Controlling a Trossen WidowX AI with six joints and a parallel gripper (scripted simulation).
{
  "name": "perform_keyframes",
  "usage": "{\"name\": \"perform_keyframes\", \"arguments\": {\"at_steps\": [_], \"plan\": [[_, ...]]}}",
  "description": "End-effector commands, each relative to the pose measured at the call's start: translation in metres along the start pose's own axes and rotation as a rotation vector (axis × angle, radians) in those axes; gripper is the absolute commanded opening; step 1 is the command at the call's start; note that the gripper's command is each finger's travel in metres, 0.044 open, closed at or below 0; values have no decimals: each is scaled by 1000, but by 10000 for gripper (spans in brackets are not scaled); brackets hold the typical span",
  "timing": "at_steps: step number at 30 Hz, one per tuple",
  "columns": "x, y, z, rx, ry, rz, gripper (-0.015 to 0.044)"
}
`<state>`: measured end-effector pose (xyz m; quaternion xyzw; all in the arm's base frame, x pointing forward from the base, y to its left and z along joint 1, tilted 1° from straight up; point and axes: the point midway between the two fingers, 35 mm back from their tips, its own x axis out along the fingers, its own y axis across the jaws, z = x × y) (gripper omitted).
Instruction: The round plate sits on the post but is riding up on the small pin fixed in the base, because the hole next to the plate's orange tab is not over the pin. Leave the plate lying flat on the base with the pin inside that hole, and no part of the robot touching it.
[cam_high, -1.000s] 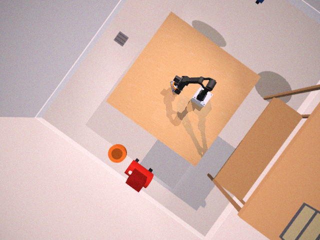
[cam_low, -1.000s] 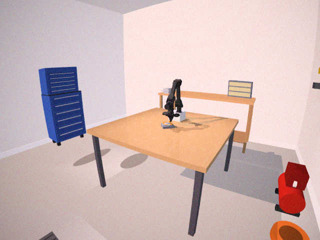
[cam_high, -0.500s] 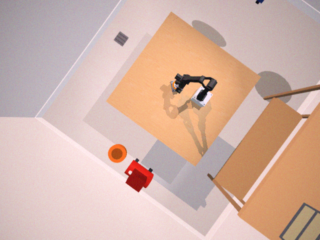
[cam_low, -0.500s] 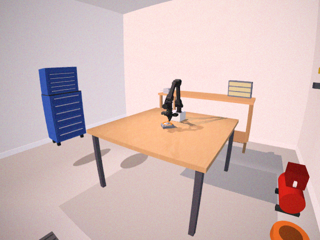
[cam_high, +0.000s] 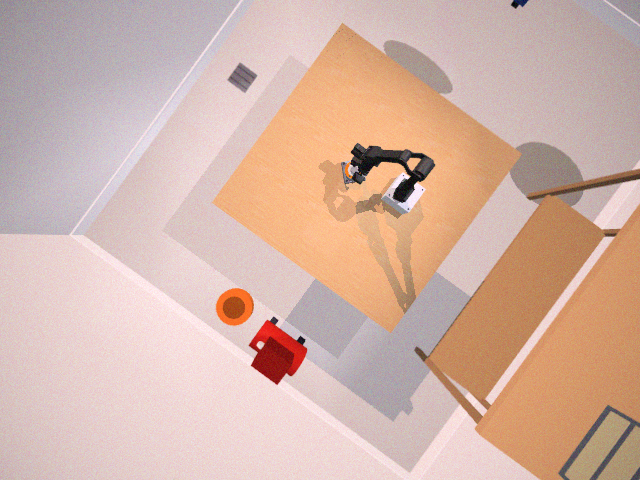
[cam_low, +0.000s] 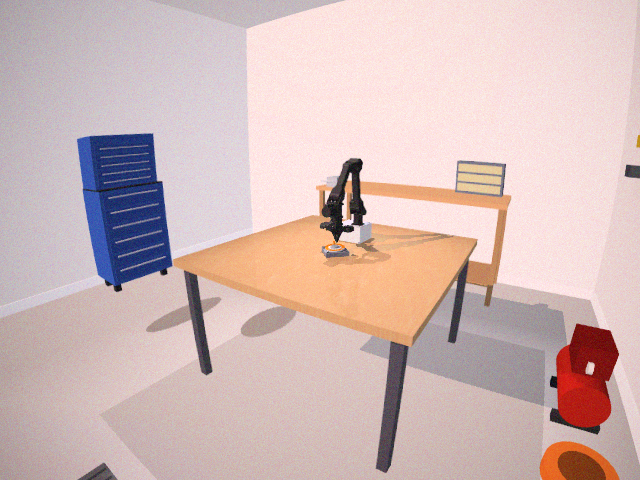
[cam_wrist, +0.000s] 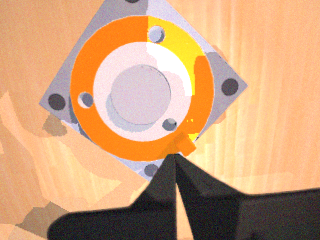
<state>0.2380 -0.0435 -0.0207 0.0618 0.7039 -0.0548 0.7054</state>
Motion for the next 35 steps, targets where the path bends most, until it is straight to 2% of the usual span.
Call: {"name": "perform_keyframes", "arguments": {"at_steps": [1, 8, 18, 35], "plan": [[0, -4, 1, -1, 2, -4, 0], [0, -7, 3, -1, 2, -4, 0], [-43, -6, 1, -1, 1, -4, 0], [-35, -6, 2, 2, 1, -1, 0]]}}
